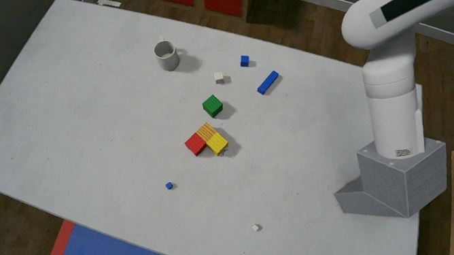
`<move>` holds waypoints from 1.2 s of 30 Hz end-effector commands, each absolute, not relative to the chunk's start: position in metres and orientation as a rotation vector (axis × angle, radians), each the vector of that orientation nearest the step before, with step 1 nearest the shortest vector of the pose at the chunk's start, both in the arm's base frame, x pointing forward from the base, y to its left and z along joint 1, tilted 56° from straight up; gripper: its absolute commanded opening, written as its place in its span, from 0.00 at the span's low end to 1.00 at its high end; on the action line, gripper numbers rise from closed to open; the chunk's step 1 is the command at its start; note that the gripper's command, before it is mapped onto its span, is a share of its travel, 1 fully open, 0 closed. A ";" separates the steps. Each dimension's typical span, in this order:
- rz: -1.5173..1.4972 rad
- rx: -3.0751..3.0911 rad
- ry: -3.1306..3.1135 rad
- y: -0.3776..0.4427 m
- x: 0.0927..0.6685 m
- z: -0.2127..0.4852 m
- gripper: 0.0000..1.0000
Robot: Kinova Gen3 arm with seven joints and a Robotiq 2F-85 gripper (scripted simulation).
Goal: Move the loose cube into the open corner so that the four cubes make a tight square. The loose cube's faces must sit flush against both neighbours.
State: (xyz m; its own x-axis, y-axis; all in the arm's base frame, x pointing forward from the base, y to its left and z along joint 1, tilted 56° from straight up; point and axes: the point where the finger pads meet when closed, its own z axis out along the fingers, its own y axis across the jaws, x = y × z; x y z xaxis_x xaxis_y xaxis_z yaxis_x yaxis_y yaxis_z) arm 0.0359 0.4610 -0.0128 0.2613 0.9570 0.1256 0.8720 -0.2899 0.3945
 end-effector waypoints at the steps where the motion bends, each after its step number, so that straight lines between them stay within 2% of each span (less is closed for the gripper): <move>1: 0.525 2.293 1.708 0.470 0.047 -0.006 1.00; 25: 0.569 2.291 1.710 0.481 0.075 0.006 1.00; 26: 0.577 2.282 1.692 0.475 0.093 0.010 1.00; 34: 0.581 2.283 1.697 0.478 0.092 0.011 1.00; 36: 0.588 2.274 1.679 0.472 0.109 0.015 1.00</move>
State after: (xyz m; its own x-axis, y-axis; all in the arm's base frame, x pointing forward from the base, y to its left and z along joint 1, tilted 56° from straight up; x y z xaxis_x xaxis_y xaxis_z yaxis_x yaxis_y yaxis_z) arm 0.0927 0.4756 0.0092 0.2506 0.9533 0.1685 0.8578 -0.2993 0.4179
